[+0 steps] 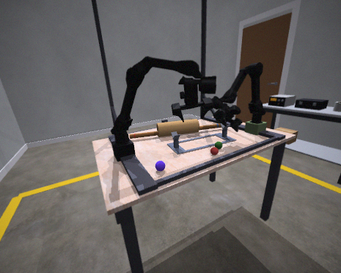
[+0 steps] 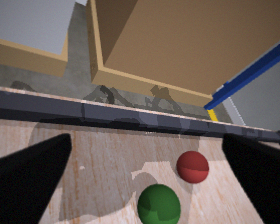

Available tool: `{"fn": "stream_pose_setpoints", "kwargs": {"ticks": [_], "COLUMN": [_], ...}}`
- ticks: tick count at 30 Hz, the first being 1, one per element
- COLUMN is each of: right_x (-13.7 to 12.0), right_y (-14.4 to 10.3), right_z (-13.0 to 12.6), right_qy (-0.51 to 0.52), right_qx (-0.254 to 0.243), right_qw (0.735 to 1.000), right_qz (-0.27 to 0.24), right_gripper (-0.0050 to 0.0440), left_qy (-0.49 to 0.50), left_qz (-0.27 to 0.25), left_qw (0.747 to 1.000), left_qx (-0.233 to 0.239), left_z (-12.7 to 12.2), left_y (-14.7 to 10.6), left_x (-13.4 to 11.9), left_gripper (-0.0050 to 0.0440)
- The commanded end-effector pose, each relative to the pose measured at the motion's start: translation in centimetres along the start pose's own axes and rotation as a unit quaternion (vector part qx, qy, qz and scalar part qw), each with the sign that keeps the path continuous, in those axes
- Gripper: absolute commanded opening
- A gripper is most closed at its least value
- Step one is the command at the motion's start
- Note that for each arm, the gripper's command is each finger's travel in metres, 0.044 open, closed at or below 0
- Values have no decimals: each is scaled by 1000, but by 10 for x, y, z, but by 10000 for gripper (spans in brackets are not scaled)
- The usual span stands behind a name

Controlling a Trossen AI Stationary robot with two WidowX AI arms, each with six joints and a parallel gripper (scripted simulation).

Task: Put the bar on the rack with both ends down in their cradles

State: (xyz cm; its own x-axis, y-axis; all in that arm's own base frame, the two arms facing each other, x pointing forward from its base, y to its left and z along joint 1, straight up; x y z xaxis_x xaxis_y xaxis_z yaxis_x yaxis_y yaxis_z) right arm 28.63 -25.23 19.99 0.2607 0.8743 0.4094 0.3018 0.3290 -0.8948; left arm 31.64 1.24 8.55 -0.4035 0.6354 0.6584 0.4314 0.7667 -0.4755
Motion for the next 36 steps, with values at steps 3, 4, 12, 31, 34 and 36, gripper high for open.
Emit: {"fn": "stream_pose_setpoints", "kwargs": {"ticks": [3,4,12,31,34,36], "right_x": [4,4,4,4,4,4], "right_y": [-7,-7,-7,-7,-7,-7], "right_z": [-1,-1,-1,-1,-1,-1], "right_qy": [-5,-5,-5,-5,-5,-5], "right_qx": [-10,-10,-10,-10,-10,-10], "right_qw": [1000,1000,1000,1000,1000,1000], "right_qz": [5,5,5,5,5,5], "right_gripper": [440,440,440,440,440,400], "left_qy": [-8,-8,-8,-8,-8,-8], "left_qz": [1,1,1,1,1,1], "left_qw": [1000,1000,1000,1000,1000,1000], "left_qx": [-5,-5,-5,-5,-5,-5], "left_z": [-5,-5,-5,-5,-5,-5], "left_y": [-2,-2,-2,-2,-2,-2], "left_x": [2,2,2,2,2,2], "left_gripper": [440,440,440,400,400,400]}}
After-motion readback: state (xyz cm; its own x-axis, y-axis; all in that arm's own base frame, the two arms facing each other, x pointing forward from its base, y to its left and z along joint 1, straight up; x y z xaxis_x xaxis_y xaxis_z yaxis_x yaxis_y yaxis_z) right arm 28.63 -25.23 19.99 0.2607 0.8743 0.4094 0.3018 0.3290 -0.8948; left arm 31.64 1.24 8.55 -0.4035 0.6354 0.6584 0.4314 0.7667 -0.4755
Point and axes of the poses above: on each arm, the point midway between the two fingers, 35 mm back from their tips, its own y axis out along the fingers, its own z axis across the jaws, x = y × z, the point moved 6 cm from there along -y, back along the fingers, and after that the axes turned 8 degrees about -y, right-handed, at the moved point
